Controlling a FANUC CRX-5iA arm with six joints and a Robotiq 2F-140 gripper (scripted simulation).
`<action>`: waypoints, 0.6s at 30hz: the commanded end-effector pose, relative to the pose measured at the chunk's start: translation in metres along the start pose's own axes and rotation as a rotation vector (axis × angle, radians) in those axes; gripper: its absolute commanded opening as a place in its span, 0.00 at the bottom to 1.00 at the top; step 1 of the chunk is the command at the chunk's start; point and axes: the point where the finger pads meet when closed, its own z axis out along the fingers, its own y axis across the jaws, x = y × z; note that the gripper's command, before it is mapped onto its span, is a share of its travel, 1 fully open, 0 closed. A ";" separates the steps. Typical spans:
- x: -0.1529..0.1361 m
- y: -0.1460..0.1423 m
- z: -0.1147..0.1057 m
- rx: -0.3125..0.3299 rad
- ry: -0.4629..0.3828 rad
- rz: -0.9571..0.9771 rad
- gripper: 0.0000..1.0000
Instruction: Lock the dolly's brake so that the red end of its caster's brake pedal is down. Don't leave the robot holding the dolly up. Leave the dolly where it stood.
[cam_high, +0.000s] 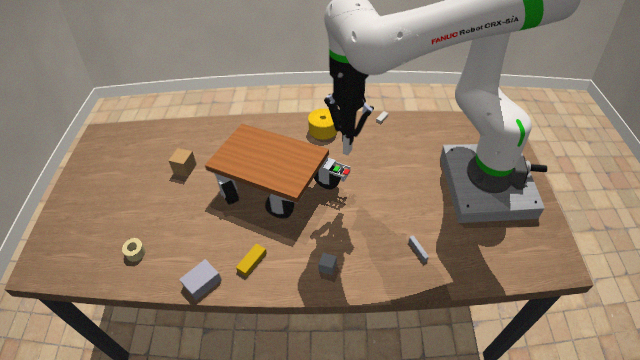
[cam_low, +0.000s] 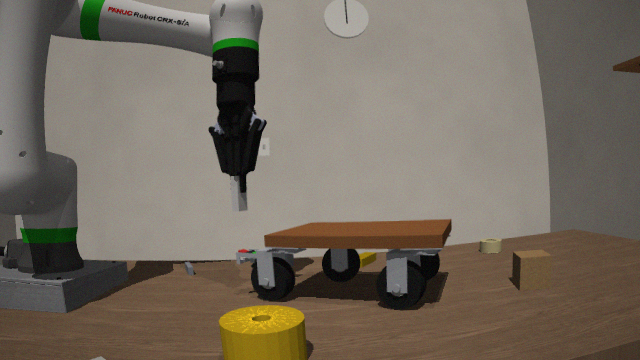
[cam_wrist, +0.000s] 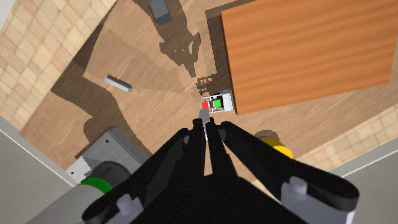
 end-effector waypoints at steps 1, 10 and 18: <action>0.000 0.000 0.001 0.000 0.000 0.000 0.00; 0.000 0.000 0.010 -0.001 0.000 0.000 0.00; 0.000 0.000 0.020 -0.001 0.000 0.000 0.00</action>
